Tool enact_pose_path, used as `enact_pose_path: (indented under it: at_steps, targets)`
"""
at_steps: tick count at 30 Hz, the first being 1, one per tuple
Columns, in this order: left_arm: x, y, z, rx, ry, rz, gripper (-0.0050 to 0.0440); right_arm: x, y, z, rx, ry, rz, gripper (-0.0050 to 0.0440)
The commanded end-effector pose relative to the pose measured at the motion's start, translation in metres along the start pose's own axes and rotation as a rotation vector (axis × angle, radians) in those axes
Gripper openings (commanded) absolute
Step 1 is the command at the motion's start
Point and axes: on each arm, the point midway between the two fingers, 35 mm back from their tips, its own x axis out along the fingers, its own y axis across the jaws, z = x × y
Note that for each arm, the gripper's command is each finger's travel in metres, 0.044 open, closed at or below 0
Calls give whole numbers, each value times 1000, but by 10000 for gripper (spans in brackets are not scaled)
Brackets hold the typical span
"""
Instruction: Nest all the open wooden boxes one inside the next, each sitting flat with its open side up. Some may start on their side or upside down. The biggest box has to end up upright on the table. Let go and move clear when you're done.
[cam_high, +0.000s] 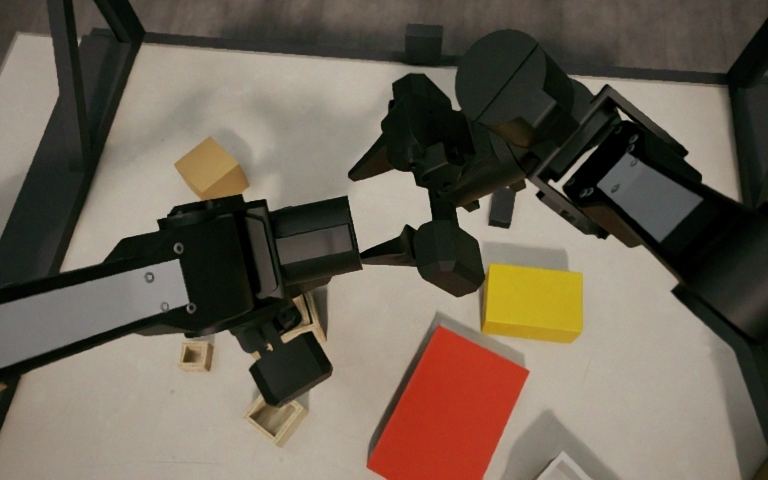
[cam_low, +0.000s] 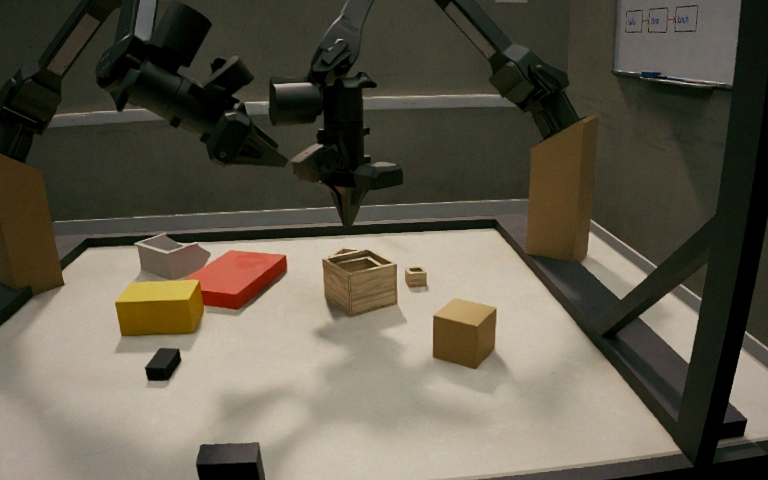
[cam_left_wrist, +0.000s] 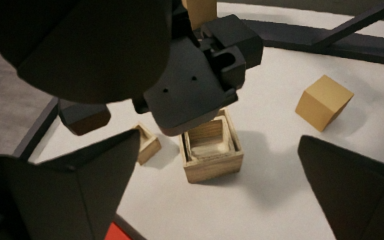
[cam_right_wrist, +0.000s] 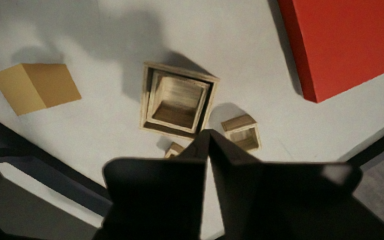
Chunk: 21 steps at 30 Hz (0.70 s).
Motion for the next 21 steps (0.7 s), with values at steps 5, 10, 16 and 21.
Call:
enact_pose_path:
  at_steps: [5, 10, 16, 21]
  targets:
    - [10, 27, 1, 54, 87, -52, 400, -1, -16, -4, -47, -22, -8, -50]
    - [12, 36, -4, 83, 124, -70, 400, 1, -19, -7, -69, -21, -9, -50]
    - [14, 60, -21, 150, 229, -117, 400, 7, -28, -13, -125, -18, -13, -50]
    - [11, 78, -36, 190, 312, -149, 400, 11, -35, -18, -164, -15, -15, -50]
